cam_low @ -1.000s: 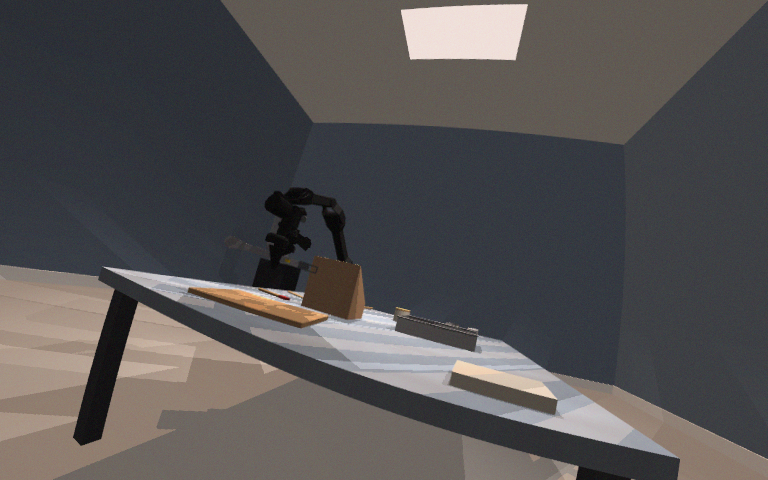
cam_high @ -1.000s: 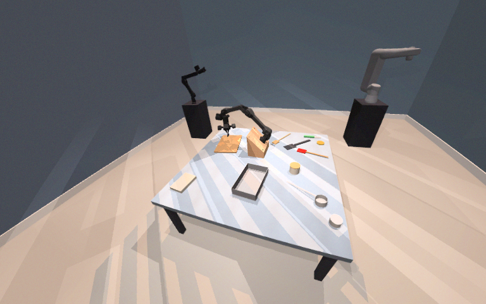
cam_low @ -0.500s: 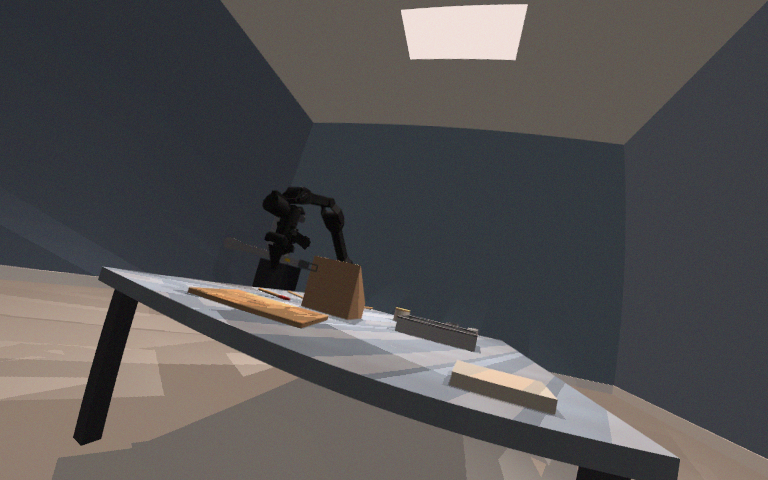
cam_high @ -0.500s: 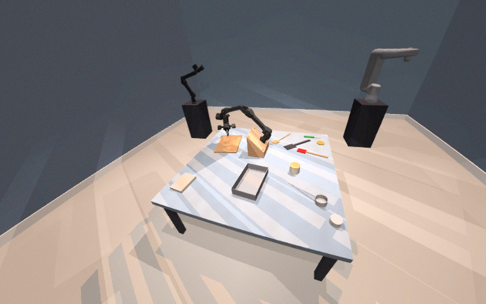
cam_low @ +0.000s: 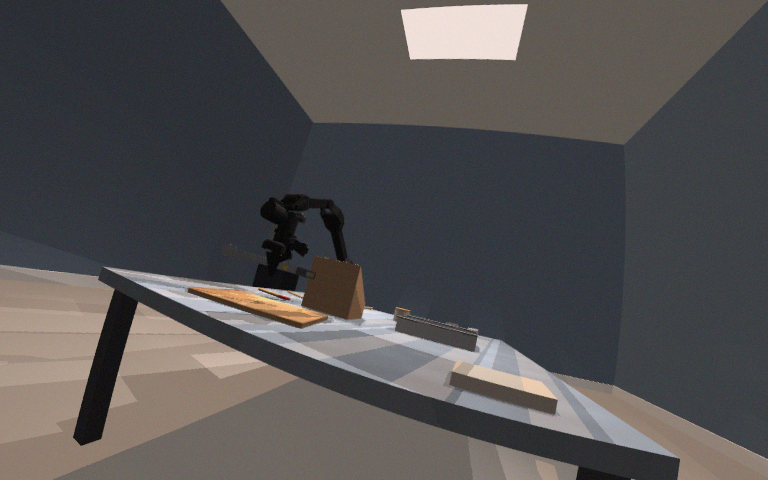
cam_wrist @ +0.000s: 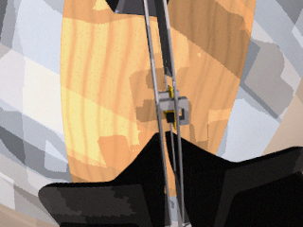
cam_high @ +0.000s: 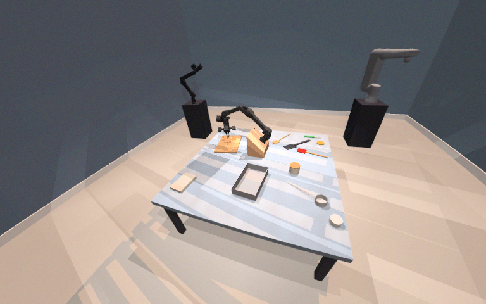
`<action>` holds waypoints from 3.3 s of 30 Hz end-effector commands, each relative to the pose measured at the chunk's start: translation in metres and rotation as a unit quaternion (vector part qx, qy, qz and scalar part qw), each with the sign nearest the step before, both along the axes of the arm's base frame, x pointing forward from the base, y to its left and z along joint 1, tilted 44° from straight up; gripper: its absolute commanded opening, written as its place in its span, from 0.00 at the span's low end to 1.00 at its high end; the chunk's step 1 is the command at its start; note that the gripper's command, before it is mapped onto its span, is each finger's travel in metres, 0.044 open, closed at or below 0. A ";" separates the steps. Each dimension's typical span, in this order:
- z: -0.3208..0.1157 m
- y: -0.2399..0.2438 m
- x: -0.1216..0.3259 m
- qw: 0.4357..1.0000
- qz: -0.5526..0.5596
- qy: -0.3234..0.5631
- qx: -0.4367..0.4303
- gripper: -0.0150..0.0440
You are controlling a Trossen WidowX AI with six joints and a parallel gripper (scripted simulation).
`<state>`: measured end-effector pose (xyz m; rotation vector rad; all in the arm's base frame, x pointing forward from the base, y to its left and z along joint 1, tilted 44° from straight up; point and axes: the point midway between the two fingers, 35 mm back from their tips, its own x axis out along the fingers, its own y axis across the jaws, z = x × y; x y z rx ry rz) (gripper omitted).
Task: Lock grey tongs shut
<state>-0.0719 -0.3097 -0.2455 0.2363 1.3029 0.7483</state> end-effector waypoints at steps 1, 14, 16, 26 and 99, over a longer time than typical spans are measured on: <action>-0.006 0.005 0.001 1.000 0.000 -0.003 -0.004 0.00; -0.021 0.019 0.003 1.000 0.000 -0.002 -0.011 0.00; -0.023 0.022 0.003 1.000 0.000 -0.001 -0.012 0.00; -0.034 0.034 0.005 1.000 0.001 -0.001 -0.017 0.00; 0.123 0.011 0.113 1.000 0.005 -0.013 0.020 1.00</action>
